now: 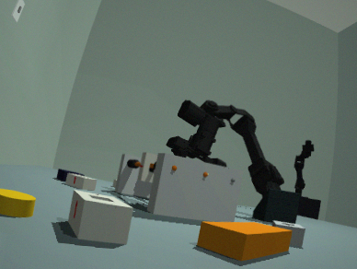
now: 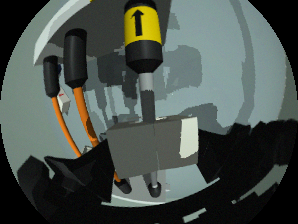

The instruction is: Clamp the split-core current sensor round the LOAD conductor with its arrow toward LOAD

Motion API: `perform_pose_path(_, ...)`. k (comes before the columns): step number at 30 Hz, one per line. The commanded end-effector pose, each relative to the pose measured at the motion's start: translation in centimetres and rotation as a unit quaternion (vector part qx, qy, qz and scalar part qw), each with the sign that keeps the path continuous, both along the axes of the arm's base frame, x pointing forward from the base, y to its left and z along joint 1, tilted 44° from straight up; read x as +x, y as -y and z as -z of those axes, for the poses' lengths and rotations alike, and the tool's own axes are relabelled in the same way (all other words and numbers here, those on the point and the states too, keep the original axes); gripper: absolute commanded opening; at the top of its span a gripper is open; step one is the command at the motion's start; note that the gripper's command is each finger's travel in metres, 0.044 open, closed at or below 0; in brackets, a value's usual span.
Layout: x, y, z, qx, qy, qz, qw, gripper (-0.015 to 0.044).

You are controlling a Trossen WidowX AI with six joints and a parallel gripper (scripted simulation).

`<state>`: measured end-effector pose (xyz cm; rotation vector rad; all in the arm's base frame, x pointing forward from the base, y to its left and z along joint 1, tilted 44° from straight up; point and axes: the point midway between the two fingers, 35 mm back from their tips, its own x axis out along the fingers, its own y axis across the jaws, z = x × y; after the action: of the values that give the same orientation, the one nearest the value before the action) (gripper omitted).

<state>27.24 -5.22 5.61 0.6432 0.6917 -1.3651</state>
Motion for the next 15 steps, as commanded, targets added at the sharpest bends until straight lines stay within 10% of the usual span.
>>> perform_pose_path(1,0.0,0.0,0.0,0.0,0.0,0.0,1.0,0.0053)
perform_pose_path(15,0.0,-0.03,-0.08,0.0,0.003,-0.002,1.0,0.042)
